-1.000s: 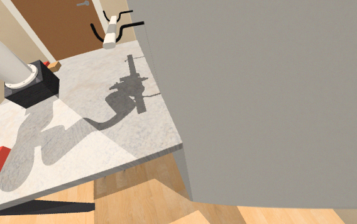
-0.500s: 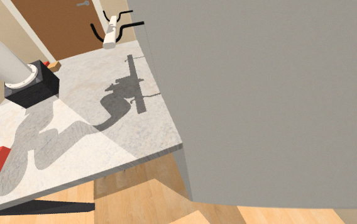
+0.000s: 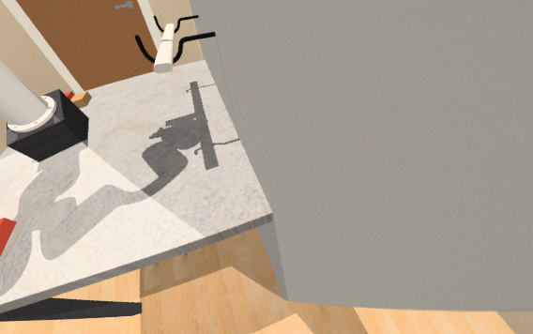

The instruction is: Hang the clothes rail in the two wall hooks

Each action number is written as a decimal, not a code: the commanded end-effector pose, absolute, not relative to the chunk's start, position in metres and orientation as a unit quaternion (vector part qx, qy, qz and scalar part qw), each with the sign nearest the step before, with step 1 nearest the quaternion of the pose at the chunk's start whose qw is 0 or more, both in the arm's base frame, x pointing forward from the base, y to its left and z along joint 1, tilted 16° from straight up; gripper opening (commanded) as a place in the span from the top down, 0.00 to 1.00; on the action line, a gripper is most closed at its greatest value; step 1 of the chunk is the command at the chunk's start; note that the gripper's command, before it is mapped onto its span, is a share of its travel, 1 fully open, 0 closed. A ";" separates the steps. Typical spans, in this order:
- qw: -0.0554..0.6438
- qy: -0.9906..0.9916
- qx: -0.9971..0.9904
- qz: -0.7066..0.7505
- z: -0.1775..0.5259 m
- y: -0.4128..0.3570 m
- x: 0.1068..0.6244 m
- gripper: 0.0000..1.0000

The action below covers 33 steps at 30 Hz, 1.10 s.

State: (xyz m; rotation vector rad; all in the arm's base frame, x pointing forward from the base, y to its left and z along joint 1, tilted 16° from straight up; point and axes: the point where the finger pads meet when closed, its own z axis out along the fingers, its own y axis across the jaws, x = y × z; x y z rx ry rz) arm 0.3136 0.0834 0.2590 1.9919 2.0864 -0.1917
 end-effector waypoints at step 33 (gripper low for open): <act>0.126 0.716 0.684 -0.064 0.274 0.086 0.262 0.00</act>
